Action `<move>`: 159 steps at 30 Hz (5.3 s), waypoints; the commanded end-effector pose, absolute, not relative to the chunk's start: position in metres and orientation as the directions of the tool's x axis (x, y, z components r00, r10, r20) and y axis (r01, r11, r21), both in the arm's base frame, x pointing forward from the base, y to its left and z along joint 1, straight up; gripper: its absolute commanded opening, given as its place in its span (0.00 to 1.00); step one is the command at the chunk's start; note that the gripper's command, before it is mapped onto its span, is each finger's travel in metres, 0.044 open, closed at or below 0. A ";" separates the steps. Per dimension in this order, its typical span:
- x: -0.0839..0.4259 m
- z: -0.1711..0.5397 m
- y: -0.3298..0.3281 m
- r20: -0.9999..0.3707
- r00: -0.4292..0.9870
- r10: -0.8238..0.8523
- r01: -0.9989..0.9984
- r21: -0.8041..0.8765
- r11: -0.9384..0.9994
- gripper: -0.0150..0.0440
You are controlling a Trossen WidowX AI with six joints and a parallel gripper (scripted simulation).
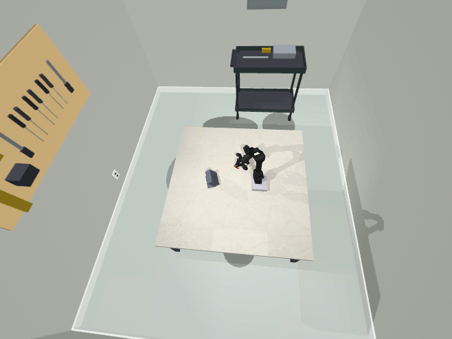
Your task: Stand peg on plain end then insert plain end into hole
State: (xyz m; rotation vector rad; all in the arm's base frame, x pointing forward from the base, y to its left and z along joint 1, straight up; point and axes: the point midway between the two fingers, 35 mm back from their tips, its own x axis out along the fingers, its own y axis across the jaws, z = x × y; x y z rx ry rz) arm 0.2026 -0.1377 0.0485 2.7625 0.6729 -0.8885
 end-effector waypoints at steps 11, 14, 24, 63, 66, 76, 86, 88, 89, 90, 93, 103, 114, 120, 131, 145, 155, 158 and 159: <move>0.194 0.048 -0.142 -0.482 0.780 0.400 0.464 0.016 -0.885 0.34; 0.193 0.047 -0.143 -0.459 0.790 0.406 0.464 0.016 -0.885 0.34; 0.187 0.046 -0.145 -0.381 0.822 0.424 0.465 0.016 -0.885 0.34; 0.180 0.040 -0.149 -0.335 0.838 0.431 0.462 0.014 -0.887 0.34; 0.180 0.039 -0.149 -0.334 0.839 0.431 0.461 0.013 -0.887 0.34; 0.178 0.039 -0.150 -0.327 0.842 0.430 0.458 0.010 -0.889 0.34; 0.177 0.038 -0.151 -0.320 0.845 0.428 0.454 0.007 -0.891 0.34; 0.177 0.038 -0.151 -0.318 0.846 0.428 0.453 0.006 -0.892 0.34; 0.177 0.038 -0.151 -0.317 0.846 0.427 0.452 0.006 -0.892 0.34; 0.177 0.038 -0.151 -0.317 0.847 0.427 0.452 0.005 -0.892 0.34; 0.176 0.038 -0.151 -0.314 0.848 0.427 0.451 0.004 -0.893 0.34; 0.175 0.038 -0.152 -0.307 0.852 0.424 0.446 0.000 -0.895 0.34; 0.174 0.038 -0.152 -0.299 0.856 0.421 0.440 -0.004 -0.898 0.34; 0.173 0.037 -0.153 -0.294 0.859 0.419 0.437 -0.006 -0.899 0.34; 0.172 0.037 -0.153 -0.285 0.864 0.415 0.430 -0.010 -0.903 0.34; 0.170 0.036 -0.154 -0.274 0.871 0.408 0.420 -0.014 -0.907 0.34; 0.170 0.036 -0.154 -0.266 0.876 0.403 0.414 -0.016 -0.910 0.34; 0.170 0.037 -0.154 -0.264 0.877 0.401 0.411 -0.018 -0.911 0.38; 0.170 0.037 -0.154 -0.264 0.877 0.401 0.411 -0.018 -0.911 0.43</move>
